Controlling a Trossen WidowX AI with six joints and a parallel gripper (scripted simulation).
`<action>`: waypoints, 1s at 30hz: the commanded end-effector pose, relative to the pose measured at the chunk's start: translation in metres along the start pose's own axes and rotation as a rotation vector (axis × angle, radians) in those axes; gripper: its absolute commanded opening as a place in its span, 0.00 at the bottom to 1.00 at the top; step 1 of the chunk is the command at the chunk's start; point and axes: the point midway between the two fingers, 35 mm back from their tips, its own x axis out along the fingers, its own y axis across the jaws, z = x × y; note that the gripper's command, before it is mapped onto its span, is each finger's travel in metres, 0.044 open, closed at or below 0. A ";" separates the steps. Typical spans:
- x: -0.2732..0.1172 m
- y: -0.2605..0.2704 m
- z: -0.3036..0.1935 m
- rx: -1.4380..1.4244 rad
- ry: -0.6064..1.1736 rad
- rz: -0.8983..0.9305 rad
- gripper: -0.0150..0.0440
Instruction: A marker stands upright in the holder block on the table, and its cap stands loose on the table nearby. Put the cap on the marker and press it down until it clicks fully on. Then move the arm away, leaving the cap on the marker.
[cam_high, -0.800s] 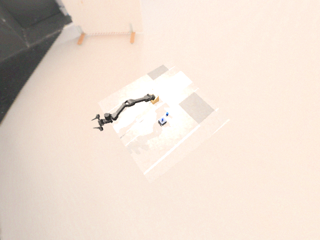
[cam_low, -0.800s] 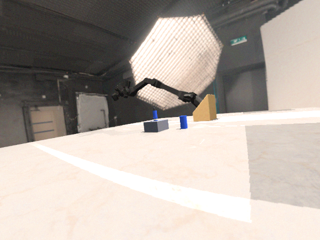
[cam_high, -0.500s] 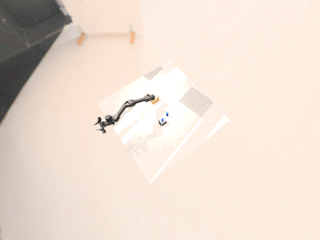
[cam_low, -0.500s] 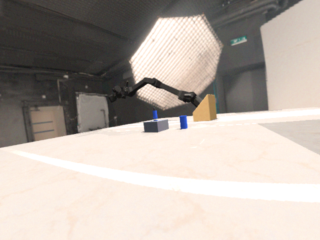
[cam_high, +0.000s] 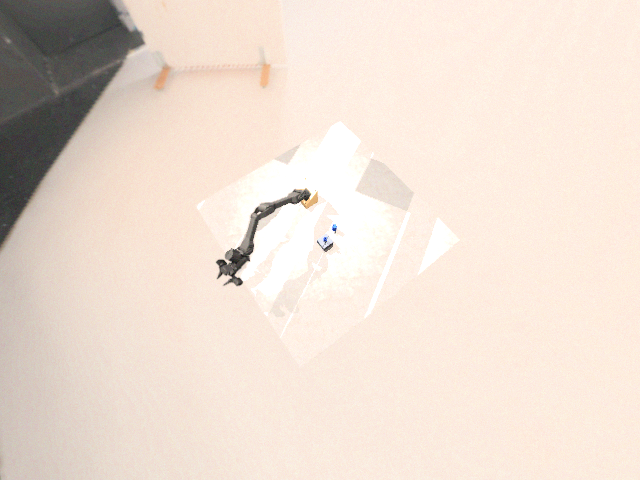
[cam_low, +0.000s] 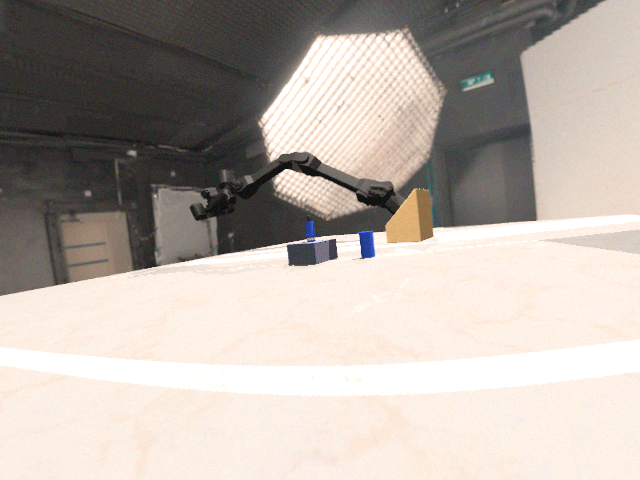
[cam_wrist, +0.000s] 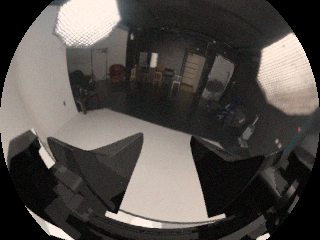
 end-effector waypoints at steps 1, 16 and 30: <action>-0.017 0.061 -0.029 0.077 0.113 0.123 0.67; -0.172 0.260 -0.121 0.250 0.613 0.503 0.67; -0.404 0.338 -0.183 0.136 1.072 0.678 0.67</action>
